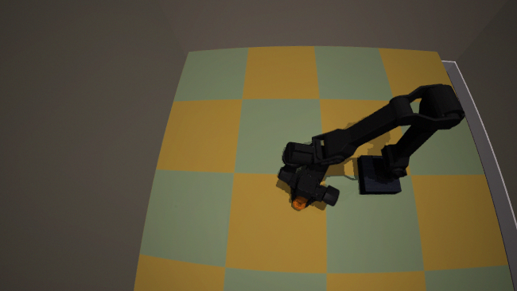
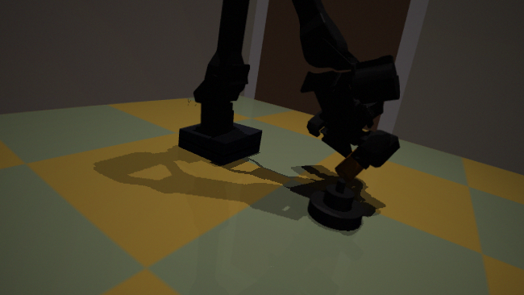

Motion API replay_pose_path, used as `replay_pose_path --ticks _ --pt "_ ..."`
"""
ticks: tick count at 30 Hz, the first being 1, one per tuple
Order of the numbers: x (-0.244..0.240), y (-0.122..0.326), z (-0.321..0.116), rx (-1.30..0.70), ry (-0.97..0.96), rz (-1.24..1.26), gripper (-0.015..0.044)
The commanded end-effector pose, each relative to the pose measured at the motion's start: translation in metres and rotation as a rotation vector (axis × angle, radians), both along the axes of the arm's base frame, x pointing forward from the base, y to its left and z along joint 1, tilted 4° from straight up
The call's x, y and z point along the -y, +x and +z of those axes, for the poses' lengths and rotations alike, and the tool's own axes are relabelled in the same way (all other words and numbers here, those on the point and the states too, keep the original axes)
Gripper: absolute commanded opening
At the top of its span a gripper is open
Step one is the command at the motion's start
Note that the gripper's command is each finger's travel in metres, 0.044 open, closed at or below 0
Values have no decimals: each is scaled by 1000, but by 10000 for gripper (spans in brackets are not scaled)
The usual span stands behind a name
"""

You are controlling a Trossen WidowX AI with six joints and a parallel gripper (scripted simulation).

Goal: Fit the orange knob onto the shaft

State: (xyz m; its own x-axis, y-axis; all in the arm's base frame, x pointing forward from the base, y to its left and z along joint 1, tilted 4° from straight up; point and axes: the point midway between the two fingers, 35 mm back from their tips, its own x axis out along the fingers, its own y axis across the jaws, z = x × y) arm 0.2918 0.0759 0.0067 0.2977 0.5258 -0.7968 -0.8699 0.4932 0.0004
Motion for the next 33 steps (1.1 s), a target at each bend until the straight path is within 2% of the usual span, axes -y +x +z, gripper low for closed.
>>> replay_pose_path --ticks 1,23,28,31,33 --pt "4 -3 0 32 51 3 179" --pt "26 -16 -4 215 381 5 179" --pt "26 -16 -2 189 333 5 179" --pt "25 -15 -3 194 353 1 258" --pt "25 -15 -3 194 353 1 260"
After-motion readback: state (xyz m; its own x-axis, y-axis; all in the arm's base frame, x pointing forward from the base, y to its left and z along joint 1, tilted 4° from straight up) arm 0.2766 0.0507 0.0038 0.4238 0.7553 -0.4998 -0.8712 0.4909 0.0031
